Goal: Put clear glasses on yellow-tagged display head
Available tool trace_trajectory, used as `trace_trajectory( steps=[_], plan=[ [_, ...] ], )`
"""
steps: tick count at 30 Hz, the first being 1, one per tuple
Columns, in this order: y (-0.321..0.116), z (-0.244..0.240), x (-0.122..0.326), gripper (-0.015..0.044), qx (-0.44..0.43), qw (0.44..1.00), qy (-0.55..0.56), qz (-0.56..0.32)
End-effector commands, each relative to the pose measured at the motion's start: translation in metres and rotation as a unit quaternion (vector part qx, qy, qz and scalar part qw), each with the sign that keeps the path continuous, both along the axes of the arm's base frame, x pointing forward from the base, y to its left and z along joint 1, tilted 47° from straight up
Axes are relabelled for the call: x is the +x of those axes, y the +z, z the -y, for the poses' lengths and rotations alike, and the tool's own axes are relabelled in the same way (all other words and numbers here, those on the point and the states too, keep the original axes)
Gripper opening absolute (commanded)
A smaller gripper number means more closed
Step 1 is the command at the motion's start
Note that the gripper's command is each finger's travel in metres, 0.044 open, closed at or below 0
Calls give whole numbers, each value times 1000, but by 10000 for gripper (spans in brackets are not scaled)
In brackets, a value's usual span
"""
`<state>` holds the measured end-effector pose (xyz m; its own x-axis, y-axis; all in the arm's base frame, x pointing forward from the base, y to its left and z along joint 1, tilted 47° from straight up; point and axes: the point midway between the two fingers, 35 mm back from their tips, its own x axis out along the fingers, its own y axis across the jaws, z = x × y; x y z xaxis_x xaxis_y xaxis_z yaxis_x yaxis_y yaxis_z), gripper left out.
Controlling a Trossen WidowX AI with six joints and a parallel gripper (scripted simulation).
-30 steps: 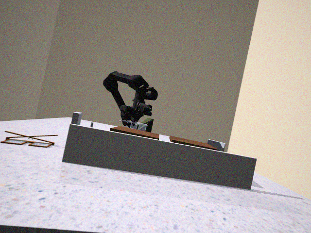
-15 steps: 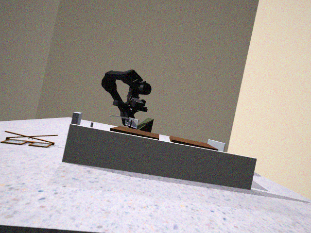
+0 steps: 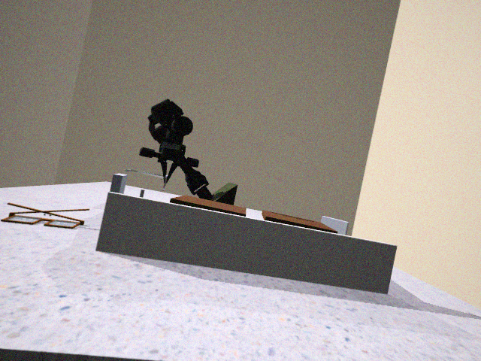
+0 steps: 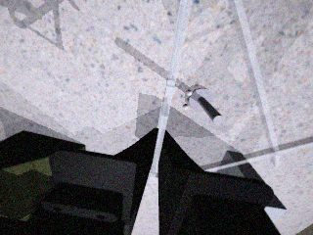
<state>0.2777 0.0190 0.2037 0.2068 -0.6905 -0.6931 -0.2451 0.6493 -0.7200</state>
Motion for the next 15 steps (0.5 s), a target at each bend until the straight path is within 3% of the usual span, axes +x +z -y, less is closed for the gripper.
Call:
trace_trajectory(
  steps=[1,15],
  plan=[
    [9,8,0,0,1,1000,-14,14],
    [-17,33,9,0,2,1000,-13,15]
  ],
)
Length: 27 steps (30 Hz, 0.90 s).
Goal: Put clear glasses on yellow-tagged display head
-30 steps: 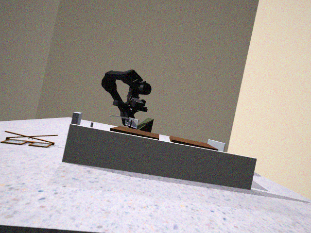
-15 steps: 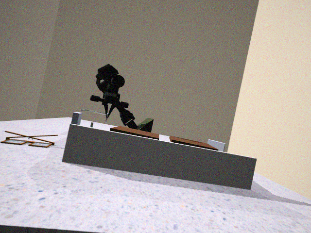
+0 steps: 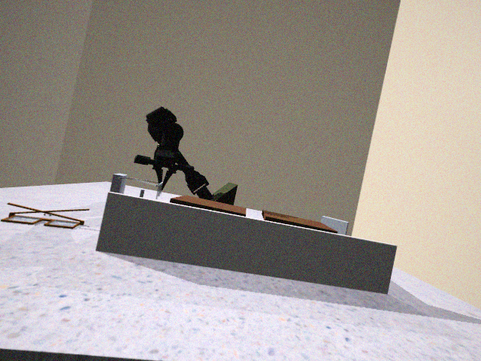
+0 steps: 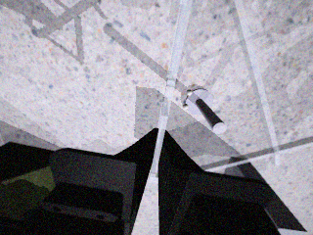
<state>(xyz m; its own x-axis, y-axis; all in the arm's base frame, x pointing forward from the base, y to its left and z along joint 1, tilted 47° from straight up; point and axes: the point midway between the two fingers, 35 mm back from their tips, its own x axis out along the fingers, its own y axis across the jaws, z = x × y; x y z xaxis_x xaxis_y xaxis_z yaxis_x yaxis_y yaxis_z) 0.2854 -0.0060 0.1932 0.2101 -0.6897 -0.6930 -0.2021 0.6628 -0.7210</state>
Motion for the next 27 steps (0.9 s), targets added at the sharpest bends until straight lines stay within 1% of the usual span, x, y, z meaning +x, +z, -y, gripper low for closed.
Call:
trace_trajectory(
  steps=[1,7,27],
  plan=[
    [-10,11,2,0,-3,1000,1,-2],
    [-22,25,5,0,-5,1000,1,-1],
    [-27,17,14,0,-5,1000,1,-1]
  ],
)
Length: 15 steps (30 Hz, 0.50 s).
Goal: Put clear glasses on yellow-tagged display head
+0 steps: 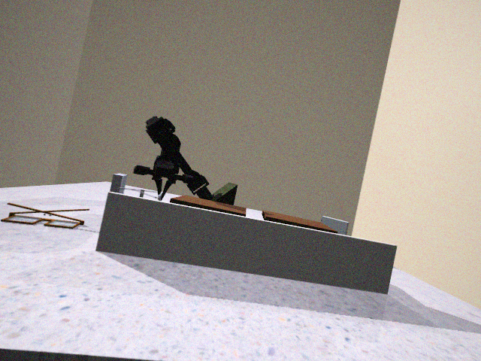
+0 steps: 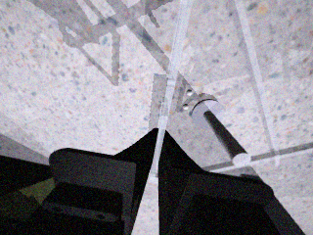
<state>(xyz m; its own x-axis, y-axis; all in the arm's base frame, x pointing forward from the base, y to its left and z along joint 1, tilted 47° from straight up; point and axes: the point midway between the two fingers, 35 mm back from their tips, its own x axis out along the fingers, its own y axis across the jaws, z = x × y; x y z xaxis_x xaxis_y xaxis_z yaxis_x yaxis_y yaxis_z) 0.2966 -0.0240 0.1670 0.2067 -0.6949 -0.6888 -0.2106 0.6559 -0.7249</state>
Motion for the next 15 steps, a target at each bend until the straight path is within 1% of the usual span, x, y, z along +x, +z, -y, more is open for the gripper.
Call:
trace_trajectory(
  steps=[1,15],
  plan=[
    [-1,-2,3,0,0,1000,-1,3],
    [-4,-7,10,0,0,1000,-1,3]
  ],
)
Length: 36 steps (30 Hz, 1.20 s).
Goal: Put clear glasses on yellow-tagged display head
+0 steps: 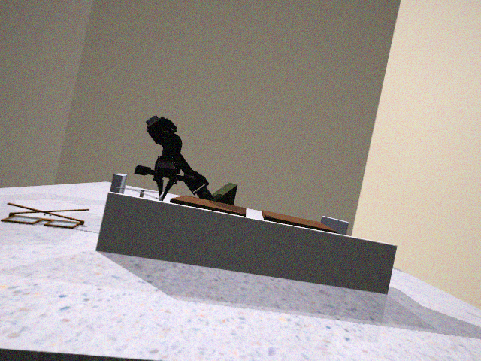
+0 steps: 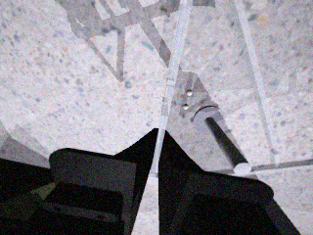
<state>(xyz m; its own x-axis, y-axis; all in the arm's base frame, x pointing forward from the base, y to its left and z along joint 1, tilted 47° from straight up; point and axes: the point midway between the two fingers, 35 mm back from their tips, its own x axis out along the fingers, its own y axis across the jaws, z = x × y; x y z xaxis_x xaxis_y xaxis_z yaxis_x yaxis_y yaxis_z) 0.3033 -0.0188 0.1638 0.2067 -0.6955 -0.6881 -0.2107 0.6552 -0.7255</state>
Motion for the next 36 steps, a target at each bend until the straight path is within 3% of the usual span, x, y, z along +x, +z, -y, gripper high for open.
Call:
trace_trajectory(
  steps=[1,36],
  plan=[
    [-1,-2,3,0,0,1000,-1,4],
    [-5,-12,22,0,1,1000,-1,4]
  ],
)
